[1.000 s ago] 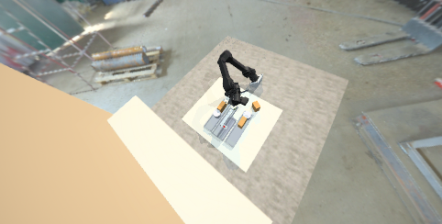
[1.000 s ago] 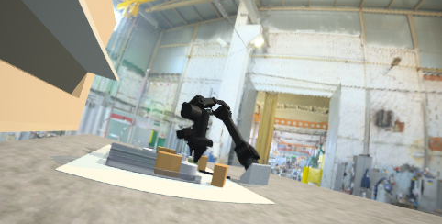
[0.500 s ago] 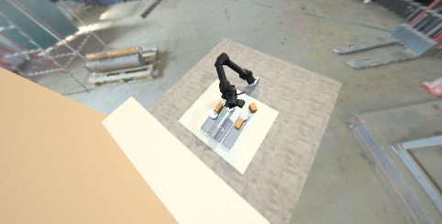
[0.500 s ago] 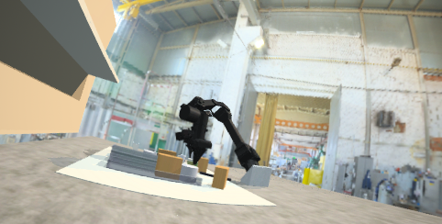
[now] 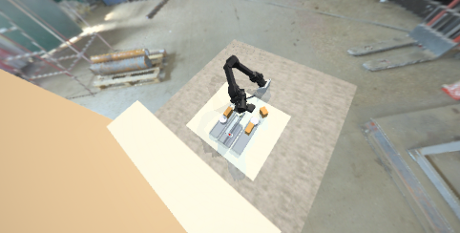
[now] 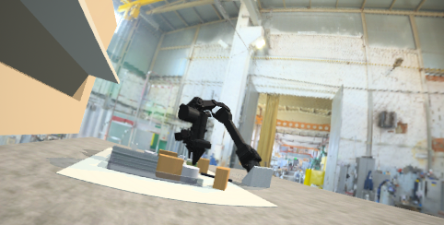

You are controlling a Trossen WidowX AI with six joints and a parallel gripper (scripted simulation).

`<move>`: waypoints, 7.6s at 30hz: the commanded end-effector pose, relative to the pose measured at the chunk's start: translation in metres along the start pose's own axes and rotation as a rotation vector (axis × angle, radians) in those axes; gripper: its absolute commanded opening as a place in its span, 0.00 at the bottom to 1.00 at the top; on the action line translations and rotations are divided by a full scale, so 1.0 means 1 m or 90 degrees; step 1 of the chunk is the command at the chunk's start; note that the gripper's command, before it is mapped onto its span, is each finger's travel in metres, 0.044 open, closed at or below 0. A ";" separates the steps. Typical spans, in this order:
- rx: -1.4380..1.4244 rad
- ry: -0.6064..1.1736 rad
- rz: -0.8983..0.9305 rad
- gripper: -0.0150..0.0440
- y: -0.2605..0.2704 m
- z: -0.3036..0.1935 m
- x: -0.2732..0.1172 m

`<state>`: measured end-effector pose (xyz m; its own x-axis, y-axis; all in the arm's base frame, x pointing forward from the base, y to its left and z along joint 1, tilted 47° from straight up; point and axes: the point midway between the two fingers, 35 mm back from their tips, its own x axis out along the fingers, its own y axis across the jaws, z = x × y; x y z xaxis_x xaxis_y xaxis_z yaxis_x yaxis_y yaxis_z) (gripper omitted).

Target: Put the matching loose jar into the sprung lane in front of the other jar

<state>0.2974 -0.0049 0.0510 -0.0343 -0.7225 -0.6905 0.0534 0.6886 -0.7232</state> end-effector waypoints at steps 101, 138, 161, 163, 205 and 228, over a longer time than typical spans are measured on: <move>0.008 -0.014 -0.002 0.25 -0.004 0.037 -0.007; 0.008 -0.015 -0.002 0.25 -0.004 0.041 -0.004; 0.008 -0.015 -0.002 0.25 -0.004 0.040 0.003; 0.008 -0.015 -0.002 0.25 -0.004 0.040 0.004; 0.008 -0.015 -0.002 0.25 -0.004 0.039 0.016; 0.008 -0.015 -0.002 0.25 -0.004 0.035 0.019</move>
<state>0.3306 -0.0224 0.0402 -0.0206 -0.7201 -0.6936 0.0597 0.6916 -0.7198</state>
